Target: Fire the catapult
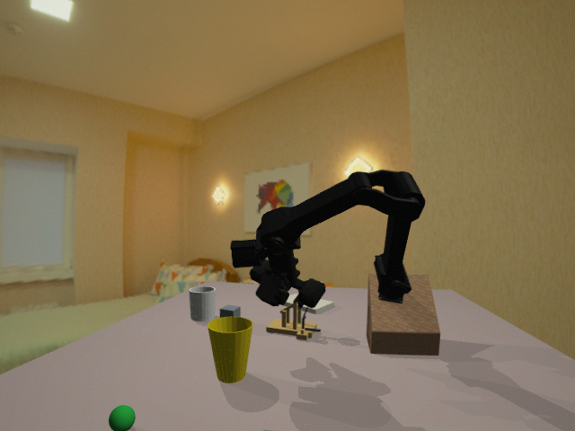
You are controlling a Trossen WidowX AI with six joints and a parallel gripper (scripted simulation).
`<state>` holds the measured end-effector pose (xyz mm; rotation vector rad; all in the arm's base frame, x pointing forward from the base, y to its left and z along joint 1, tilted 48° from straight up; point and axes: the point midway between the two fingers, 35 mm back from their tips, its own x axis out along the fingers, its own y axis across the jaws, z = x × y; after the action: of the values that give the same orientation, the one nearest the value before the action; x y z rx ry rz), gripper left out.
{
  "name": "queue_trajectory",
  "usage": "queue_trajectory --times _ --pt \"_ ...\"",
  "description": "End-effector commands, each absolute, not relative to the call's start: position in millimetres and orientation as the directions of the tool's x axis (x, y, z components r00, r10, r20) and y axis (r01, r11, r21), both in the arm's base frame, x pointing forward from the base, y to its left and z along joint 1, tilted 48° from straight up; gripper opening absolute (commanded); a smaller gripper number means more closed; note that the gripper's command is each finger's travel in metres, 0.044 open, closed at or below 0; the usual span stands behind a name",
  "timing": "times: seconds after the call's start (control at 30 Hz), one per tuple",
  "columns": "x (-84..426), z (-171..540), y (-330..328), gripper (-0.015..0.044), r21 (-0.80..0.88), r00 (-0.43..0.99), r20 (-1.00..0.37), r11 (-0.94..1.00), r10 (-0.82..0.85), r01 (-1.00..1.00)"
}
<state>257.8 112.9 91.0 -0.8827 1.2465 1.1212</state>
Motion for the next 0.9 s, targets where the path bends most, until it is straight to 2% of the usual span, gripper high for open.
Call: queue_trajectory --times 0.0,0.03,0.43,0.87 --pt "282.4 94.6 114.6 0.042 0.092 -0.018 -0.98 0.371 0.2 -0.924" --pt "288.6 95.7 114.5 0.044 0.098 -0.013 -0.978 0.4 0.21 -0.911" --pt "366.7 102.8 100.9 0.044 0.197 0.063 -0.942 0.697 0.329 -0.69" --pt "444.6 103.7 67.6 0.044 0.349 0.17 -0.889 0.868 0.426 -0.353"
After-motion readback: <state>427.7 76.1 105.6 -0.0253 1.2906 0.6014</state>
